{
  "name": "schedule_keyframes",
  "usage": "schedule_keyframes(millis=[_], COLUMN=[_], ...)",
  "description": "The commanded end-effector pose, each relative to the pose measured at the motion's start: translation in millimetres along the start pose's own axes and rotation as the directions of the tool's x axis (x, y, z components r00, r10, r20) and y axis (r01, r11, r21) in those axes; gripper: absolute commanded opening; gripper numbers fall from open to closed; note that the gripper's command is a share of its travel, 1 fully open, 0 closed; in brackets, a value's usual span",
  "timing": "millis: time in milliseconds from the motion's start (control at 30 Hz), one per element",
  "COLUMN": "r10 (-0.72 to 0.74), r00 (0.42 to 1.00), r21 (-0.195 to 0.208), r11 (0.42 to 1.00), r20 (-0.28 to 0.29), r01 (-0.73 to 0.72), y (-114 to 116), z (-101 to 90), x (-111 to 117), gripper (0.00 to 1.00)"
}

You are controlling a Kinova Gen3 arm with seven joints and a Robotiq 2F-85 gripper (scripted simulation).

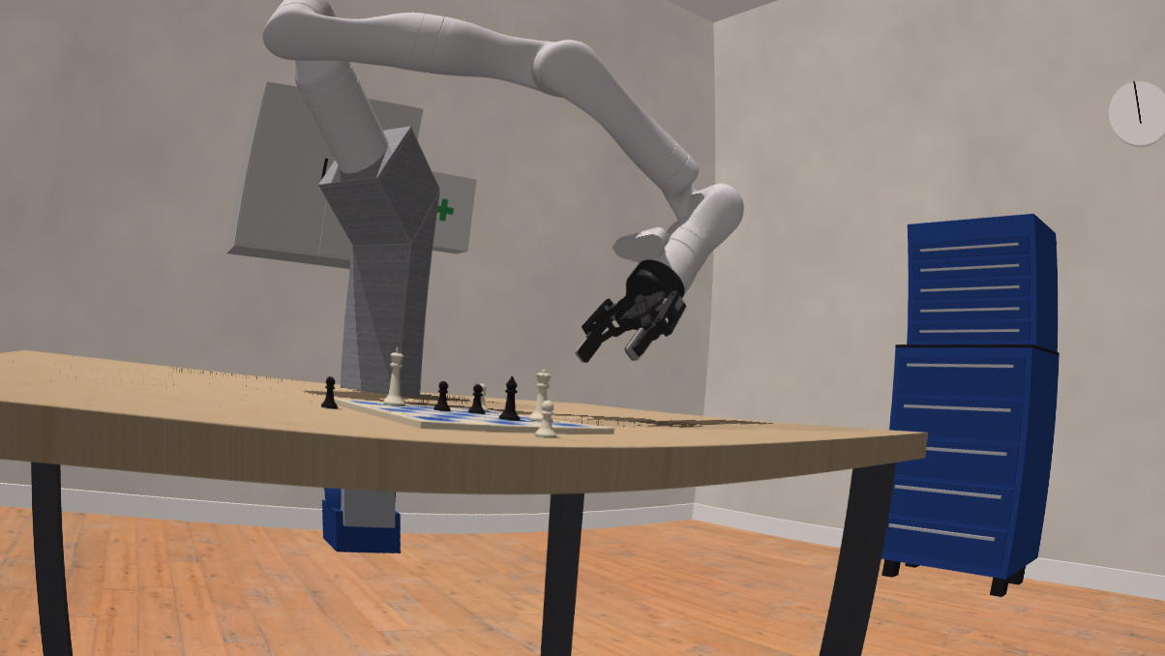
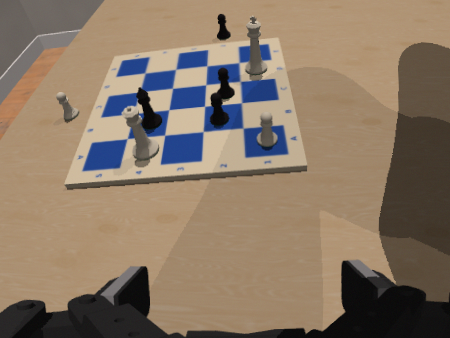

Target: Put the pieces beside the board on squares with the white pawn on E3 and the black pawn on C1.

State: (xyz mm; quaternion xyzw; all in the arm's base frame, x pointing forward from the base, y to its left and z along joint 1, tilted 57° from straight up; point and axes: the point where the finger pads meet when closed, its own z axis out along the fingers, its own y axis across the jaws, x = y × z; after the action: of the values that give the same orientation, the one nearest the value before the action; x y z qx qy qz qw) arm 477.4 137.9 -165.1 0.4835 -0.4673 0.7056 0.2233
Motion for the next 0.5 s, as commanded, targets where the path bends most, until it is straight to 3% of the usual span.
schedule_keyframes(millis=[0,467], r10=[0.000,-0.021], r00=[1.000,1.000], r21=[-0.008,-0.026], r11=[1.000,0.999], r20=[-0.002,-0.009], r01=[0.000,0.021], y=[-0.7,-3.3], z=[4.1,15.4], x=[-0.8,-2.7], gripper=[1.00,1.00])
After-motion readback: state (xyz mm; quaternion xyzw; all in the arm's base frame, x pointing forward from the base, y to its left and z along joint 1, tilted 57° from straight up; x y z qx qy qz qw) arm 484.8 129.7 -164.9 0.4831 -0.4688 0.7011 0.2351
